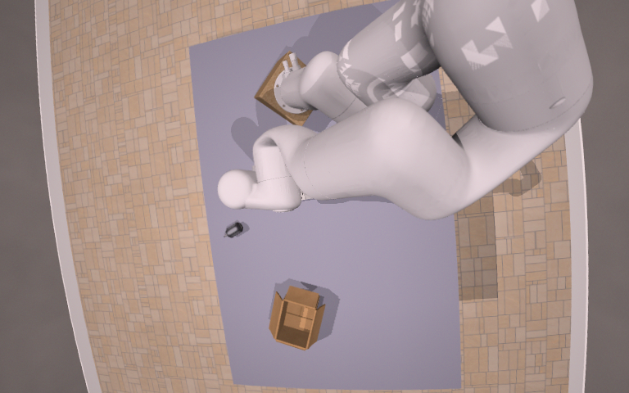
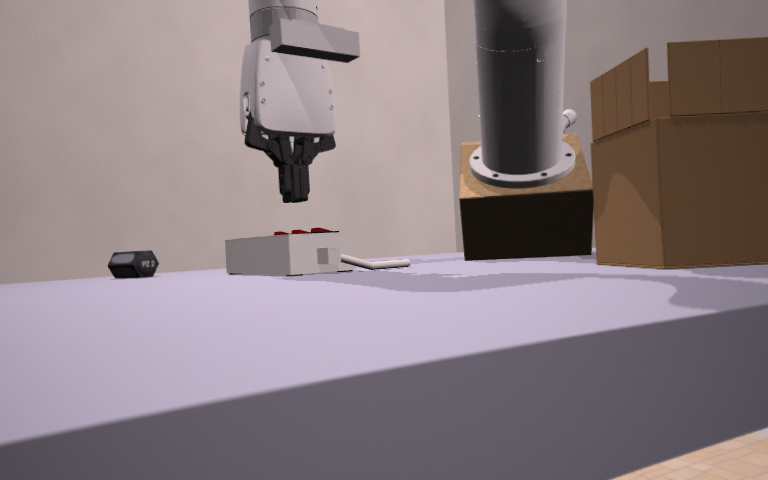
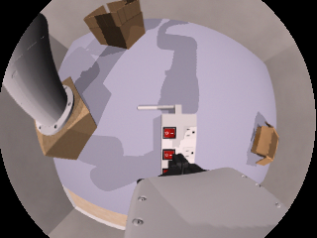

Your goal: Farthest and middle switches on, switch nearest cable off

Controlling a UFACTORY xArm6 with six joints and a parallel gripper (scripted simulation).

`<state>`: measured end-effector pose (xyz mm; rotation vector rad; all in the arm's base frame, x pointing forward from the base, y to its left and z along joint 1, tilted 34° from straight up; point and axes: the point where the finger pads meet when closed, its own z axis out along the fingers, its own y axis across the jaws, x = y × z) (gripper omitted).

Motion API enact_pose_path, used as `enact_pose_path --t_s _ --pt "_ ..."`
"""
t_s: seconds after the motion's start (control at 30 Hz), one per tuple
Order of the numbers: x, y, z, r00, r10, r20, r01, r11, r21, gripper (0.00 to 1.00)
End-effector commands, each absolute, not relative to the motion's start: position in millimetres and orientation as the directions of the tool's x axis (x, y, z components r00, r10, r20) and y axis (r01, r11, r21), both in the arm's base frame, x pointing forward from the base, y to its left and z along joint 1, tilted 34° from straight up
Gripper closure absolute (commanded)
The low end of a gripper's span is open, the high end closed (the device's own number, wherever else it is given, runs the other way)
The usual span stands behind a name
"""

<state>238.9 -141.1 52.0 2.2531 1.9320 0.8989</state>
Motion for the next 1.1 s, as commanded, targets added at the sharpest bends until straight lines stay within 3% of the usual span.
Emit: enact_pose_path --t_s 0.0,1.07 --pt "241.6 -141.1 49.2 0.056 0.918 0.394 0.892 -0.223 0.393 1.0" --pt "252.1 -133.6 29.7 0.056 0.918 0.394 0.892 -0.223 0.393 1.0"
